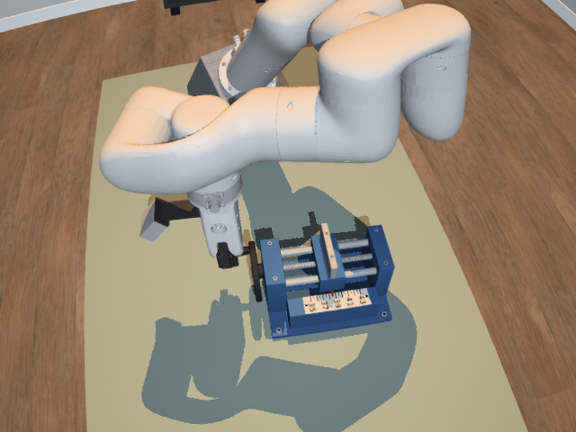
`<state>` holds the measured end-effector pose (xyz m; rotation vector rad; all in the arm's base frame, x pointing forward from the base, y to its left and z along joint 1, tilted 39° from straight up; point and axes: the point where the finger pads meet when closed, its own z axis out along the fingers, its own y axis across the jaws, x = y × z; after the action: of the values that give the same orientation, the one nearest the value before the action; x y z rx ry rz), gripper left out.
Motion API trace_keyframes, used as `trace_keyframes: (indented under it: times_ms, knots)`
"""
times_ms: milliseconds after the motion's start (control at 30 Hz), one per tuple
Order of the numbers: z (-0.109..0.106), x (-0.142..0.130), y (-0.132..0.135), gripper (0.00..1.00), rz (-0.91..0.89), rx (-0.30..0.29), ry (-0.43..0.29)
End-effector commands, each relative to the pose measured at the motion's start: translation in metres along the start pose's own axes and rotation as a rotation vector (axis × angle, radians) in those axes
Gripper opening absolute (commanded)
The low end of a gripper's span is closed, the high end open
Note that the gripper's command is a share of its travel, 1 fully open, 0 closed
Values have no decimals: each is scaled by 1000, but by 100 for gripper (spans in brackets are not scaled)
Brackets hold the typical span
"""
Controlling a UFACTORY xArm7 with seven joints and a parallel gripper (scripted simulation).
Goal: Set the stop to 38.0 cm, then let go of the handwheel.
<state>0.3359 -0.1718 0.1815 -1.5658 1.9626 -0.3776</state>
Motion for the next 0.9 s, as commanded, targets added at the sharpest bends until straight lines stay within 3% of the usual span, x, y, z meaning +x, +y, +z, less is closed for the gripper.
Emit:
trace_keyframes:
  times_ms: [0,600,867]
  knots:
    - [-5,1,-6,6,0,4,2]
    - [-9,1,-32,6,0,4,2]
    - [2,1,-51,6,0,4,2]
